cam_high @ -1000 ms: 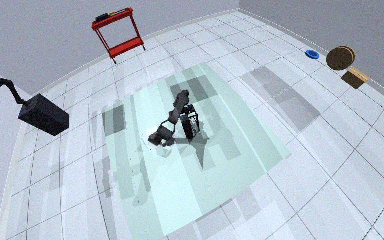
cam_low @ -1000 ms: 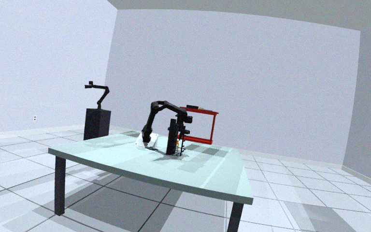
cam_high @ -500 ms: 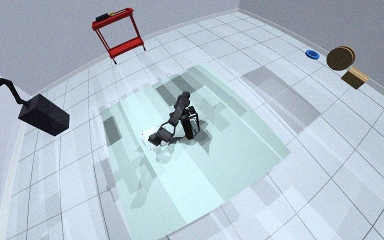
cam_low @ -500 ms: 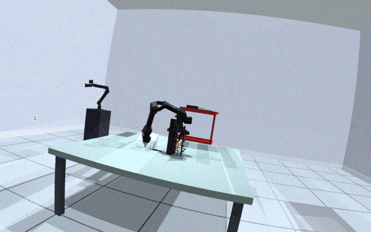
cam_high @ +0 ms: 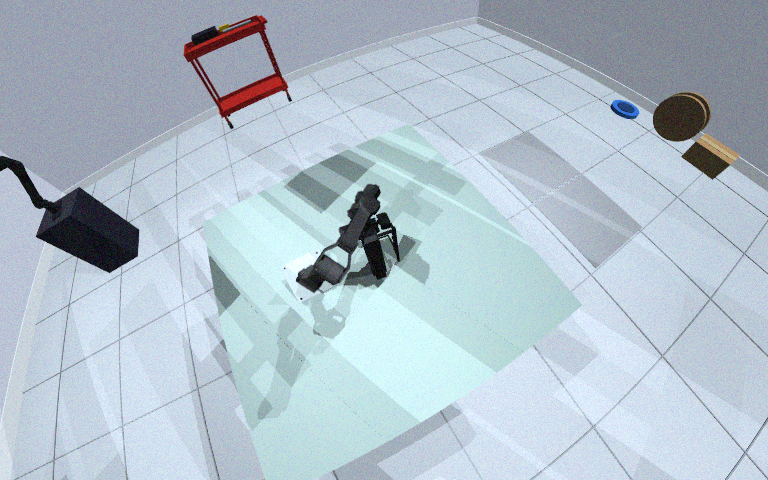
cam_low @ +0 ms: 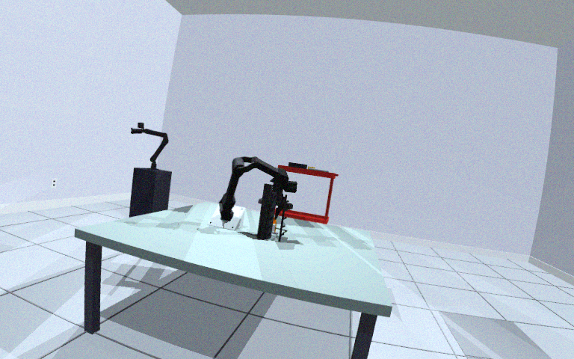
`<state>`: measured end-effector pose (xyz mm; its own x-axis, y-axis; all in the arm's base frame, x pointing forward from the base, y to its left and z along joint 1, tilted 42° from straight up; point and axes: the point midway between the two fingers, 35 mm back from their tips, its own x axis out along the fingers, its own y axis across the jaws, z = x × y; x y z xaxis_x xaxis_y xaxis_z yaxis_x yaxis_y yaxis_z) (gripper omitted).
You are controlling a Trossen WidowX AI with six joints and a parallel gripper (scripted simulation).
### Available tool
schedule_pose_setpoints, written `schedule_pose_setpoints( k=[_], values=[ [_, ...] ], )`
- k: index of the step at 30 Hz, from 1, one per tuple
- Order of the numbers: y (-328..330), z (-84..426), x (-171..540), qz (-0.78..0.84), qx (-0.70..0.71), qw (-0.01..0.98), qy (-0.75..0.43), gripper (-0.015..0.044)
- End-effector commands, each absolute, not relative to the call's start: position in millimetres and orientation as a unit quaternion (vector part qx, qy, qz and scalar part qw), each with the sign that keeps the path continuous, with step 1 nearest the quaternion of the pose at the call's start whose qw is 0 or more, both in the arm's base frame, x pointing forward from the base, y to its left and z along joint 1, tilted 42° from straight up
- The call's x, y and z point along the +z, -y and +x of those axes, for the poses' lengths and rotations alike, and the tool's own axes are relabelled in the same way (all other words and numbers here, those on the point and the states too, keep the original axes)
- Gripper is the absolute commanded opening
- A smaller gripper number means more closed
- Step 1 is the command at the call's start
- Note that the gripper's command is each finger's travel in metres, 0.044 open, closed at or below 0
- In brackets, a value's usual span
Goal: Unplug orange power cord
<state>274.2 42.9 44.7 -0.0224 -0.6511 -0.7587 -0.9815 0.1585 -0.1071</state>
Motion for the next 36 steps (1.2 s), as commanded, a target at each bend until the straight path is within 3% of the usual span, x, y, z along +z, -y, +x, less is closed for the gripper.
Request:
schedule_pose_setpoints(
  k=[1, 32, 36],
  values=[
    [-44.0, 274.7, 44.7, -0.604, 0.235, 0.352, -0.675, 0.0],
    [-82.4, 285.0, 18.1, -0.606, 0.237, 0.352, -0.673, 0.0],
    [-75.3, 283.7, 20.2, -0.605, 0.237, 0.349, -0.675, 0.0105]
  ],
)
